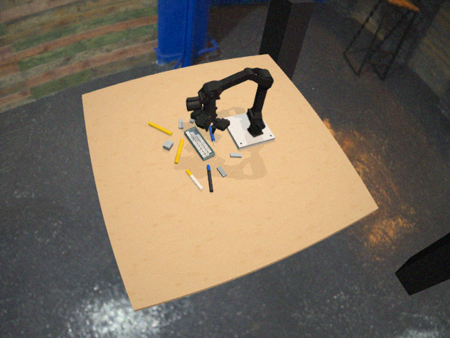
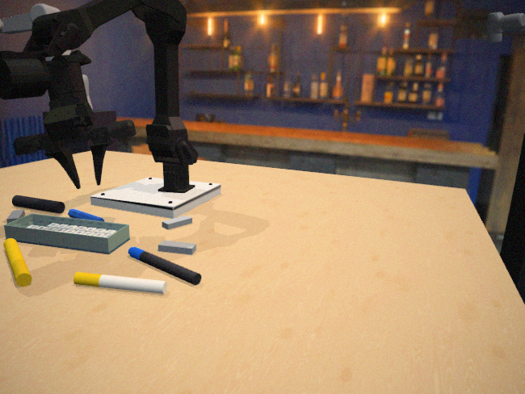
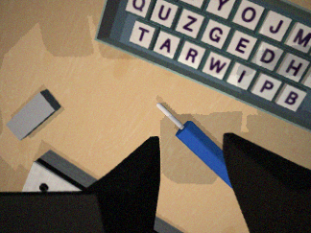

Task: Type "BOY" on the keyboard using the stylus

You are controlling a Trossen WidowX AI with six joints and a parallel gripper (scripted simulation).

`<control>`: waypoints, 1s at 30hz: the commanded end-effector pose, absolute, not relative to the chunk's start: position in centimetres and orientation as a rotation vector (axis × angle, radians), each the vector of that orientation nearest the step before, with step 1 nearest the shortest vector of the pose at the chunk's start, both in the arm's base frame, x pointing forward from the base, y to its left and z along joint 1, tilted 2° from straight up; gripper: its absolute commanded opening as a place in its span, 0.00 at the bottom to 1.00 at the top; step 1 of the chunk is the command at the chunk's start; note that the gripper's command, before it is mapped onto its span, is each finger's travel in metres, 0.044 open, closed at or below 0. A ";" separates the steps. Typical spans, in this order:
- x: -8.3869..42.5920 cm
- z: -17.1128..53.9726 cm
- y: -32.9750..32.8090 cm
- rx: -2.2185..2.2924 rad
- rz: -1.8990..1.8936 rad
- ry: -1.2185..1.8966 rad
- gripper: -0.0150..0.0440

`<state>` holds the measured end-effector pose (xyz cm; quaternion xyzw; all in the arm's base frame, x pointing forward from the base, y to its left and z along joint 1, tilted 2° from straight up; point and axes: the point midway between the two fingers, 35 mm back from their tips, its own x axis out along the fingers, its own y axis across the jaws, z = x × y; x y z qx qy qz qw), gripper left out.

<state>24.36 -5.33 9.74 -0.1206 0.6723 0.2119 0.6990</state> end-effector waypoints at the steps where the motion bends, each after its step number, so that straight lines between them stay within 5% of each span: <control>1: 22.8 8.7 -6.9 -0.411 0.789 1.330 0.51; 9: 20.7 7.9 -8.9 -0.684 1.095 0.930 0.51; 30: 20.6 7.2 -9.0 -0.691 1.100 0.920 0.51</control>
